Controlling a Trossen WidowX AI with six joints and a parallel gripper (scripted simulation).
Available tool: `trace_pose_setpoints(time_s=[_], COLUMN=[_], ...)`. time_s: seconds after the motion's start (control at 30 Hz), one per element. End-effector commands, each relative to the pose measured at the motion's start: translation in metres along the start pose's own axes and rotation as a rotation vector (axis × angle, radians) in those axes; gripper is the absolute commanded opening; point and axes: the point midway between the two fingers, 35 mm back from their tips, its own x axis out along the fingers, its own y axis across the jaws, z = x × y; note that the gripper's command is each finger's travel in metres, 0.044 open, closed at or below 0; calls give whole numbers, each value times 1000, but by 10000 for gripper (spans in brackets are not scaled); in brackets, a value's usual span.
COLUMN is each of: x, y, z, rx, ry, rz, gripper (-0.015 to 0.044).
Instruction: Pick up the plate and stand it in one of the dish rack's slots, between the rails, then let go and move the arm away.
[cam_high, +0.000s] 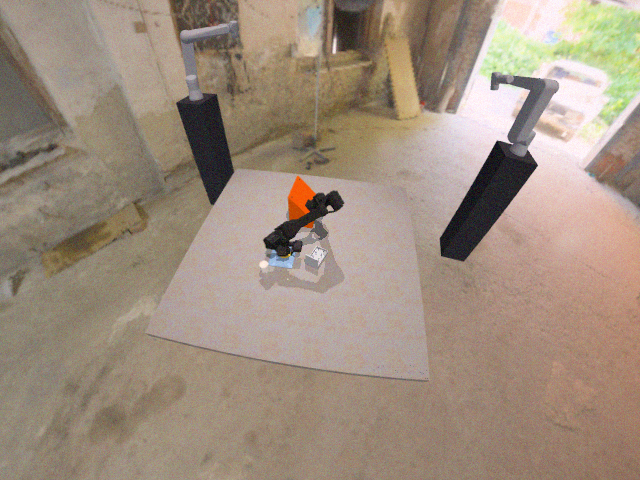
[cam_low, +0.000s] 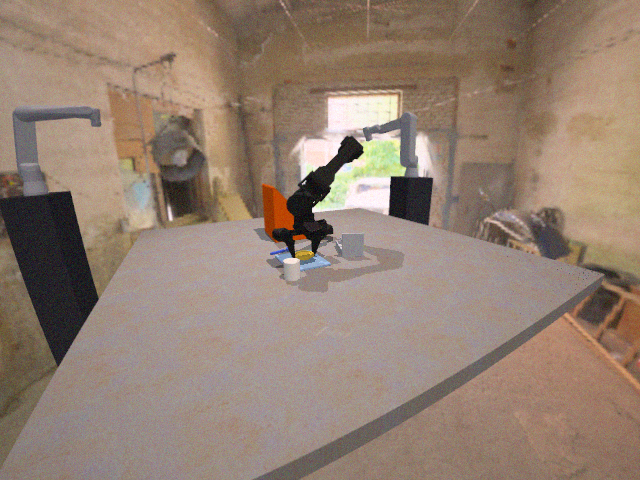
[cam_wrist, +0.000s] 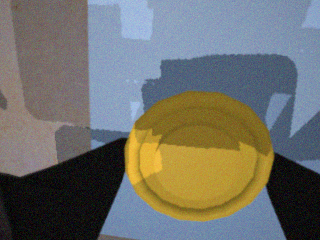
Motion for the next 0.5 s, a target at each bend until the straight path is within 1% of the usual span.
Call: trace_pose_setpoints(time_s=[0.0,0.23,0.47], x=[-6,-43,-79], y=[-1,-6,-9], z=[2,9,13], rx=[5,6,7], ry=[-1,-2,-1], rz=[1,-9,-14], gripper=[184,0,0])
